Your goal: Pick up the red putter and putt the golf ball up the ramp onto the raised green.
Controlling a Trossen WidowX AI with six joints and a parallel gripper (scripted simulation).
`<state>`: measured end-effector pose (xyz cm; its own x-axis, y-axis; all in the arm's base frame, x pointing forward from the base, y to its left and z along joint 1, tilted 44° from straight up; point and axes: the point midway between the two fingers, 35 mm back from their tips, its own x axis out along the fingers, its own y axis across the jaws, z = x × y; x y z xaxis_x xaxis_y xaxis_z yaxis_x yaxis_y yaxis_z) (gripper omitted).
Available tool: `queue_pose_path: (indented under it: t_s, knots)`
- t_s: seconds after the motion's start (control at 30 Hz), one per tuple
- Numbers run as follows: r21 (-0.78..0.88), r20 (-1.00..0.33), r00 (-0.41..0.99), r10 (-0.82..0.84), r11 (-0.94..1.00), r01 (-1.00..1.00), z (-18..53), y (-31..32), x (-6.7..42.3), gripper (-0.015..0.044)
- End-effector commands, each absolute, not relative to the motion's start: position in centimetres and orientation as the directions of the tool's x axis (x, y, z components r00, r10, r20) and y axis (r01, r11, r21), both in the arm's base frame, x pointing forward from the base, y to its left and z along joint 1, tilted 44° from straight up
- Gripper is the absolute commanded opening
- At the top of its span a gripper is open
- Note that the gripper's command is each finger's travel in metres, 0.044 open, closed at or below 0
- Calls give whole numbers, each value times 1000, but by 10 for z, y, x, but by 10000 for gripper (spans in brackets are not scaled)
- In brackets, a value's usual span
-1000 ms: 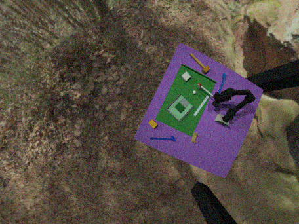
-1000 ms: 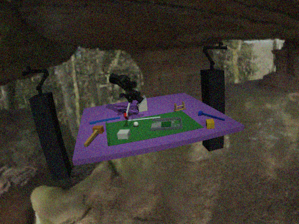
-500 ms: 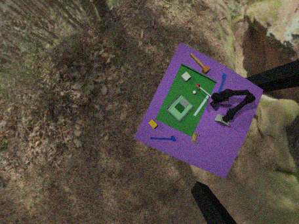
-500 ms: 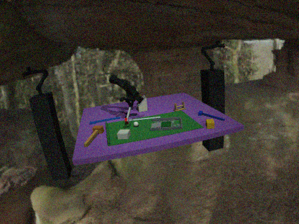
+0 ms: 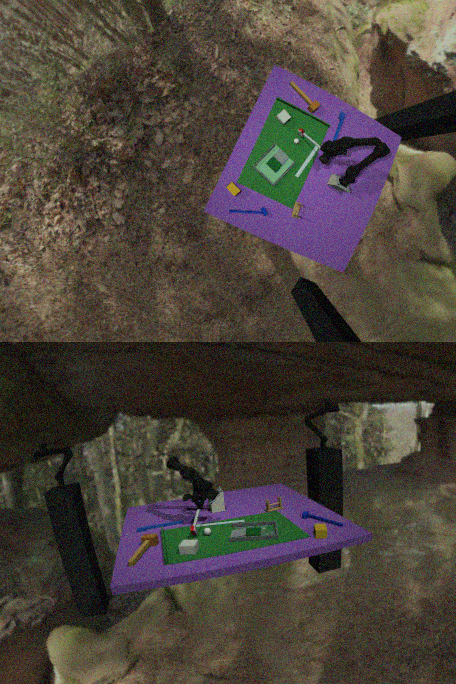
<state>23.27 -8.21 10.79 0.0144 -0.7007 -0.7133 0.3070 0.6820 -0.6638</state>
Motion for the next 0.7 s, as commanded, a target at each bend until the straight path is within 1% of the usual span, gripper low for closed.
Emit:
queue_pose_path:
  t_s: [0.0,0.4,0.67]
  knots:
    - [-666,-709,19,-705,678,310,105,-87,232,0]
    - [-664,-713,14,-701,681,307,105,-86,232,0]
    - [-667,-708,19,-706,678,309,122,-107,224,0]
